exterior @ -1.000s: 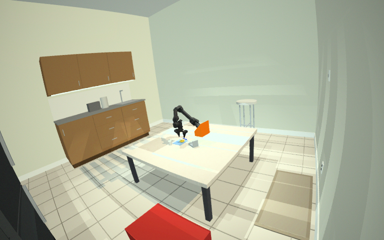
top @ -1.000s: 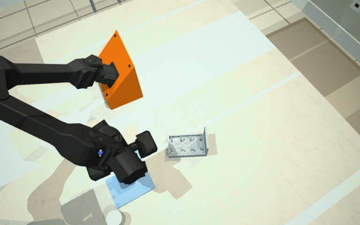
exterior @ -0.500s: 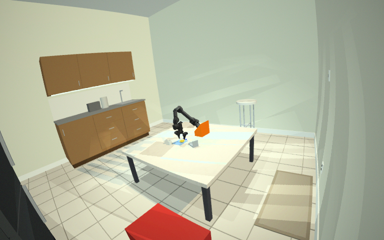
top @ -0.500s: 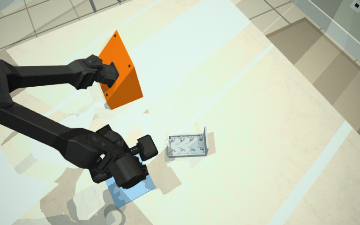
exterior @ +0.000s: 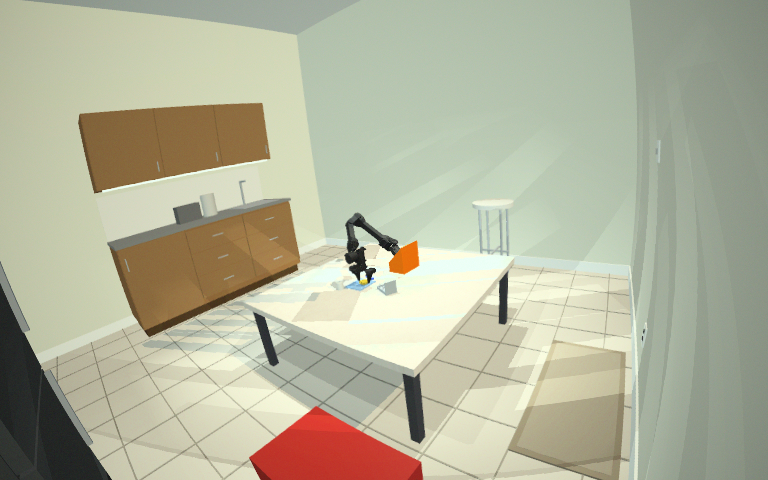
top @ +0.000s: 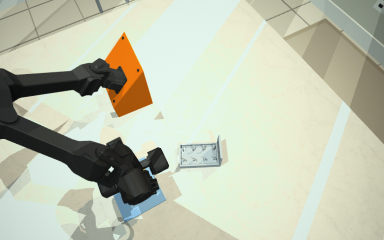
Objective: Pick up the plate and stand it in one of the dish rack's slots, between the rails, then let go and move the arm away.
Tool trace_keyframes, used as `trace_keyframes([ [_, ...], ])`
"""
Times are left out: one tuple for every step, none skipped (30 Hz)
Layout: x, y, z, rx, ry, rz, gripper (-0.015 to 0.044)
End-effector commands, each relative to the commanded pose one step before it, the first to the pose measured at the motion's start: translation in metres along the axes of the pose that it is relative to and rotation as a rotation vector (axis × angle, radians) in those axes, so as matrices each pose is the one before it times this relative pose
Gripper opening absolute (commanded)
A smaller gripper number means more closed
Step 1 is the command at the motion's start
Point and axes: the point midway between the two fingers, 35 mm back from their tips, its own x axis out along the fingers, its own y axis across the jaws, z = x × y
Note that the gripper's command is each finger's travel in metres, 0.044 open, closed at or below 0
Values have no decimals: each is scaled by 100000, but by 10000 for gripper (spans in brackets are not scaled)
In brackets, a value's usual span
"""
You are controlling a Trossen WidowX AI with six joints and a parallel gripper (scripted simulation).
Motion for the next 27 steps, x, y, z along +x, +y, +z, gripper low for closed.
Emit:
trace_keyframes([
  [688, -28, -154, -717, 579, -548, 400],
  [26, -4, -2, 0, 1, -6, 400],
  [0, 0, 0, 0, 0, 0, 393],
  [0, 0, 0, 0, 0, 0, 387],
  [0, 0, 0, 0, 0, 0, 380],
  [0, 0, 0, 0, 0, 0, 373],
  [0, 0, 0, 0, 0, 0, 370],
  [0, 0, 0, 0, 0, 0, 370],
  [0, 0, 0, 0, 0, 0, 370],
  [0, 0, 0, 0, 0, 0, 370],
  [0, 0, 0, 0, 0, 0, 364],
  [0, 0, 0, 0, 0, 0, 357],
  [0, 0, 0, 0, 0, 0, 350],
  [0, 0, 0, 0, 0, 0, 344],
  [0, 0, 0, 0, 0, 0, 337],
  [0, 0, 0, 0, 0, 0, 330],
  [0, 0, 0, 0, 0, 0, 324],
  [0, 0, 0, 0, 0, 0, 317],
  [0, 0, 0, 0, 0, 0, 310],
  [0, 0, 0, 0, 0, 0, 304],
  [0, 0, 0, 0, 0, 0, 297],
  [0, 0, 0, 0, 0, 0, 271],
  [-81, 12, 30, -2, -12, 39, 245],
  [-245, 34, 88, -6, -35, 115, 218],
  [-412, 56, 141, -10, -54, 185, 192],
  [-506, 66, 160, -13, -58, 214, 166],
  [-512, 64, 149, -14, -51, 201, 140],
])
